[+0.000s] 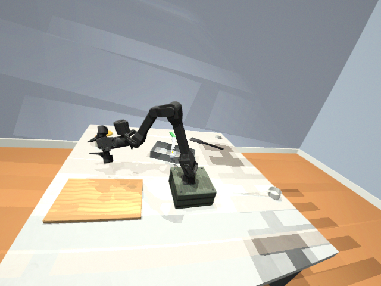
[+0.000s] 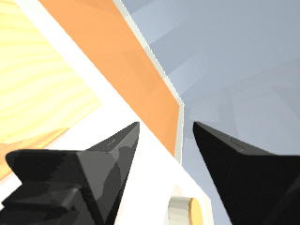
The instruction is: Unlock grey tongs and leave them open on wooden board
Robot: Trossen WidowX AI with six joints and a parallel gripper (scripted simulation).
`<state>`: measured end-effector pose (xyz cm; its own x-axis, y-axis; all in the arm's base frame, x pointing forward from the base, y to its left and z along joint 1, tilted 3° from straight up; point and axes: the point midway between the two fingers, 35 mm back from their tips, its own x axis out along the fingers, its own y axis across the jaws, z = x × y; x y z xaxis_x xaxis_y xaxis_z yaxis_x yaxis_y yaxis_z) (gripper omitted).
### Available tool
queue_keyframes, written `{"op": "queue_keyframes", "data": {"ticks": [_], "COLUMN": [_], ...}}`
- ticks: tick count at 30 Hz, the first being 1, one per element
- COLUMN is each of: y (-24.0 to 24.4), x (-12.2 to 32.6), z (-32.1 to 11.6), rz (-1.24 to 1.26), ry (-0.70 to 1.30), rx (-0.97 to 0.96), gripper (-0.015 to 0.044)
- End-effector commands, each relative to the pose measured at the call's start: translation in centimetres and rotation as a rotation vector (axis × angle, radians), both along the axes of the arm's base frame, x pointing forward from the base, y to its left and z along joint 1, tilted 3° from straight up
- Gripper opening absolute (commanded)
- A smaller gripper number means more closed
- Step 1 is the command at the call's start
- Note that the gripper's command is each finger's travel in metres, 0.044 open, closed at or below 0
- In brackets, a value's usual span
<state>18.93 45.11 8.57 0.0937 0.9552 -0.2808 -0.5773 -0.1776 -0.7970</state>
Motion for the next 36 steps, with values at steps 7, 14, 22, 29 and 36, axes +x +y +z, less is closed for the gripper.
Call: {"op": "queue_keyframes", "data": {"ticks": [7,14,22,29,36], "y": [-7.6,-15.3,-25.1,-34.8,-42.9], "x": [10.5,15.9,18.8,19.4,17.4], "z": [-2.8,-4.4,-5.6,-5.6,-5.0], "rz": [-0.342,-0.617,-0.944,-1.291,-1.534], "ry": [0.379,0.683,1.062,1.443,1.755], "rx": [-0.15,-0.212,-0.225,-0.145,-0.035], "gripper": [0.026,0.026,0.026,0.026,0.026]}}
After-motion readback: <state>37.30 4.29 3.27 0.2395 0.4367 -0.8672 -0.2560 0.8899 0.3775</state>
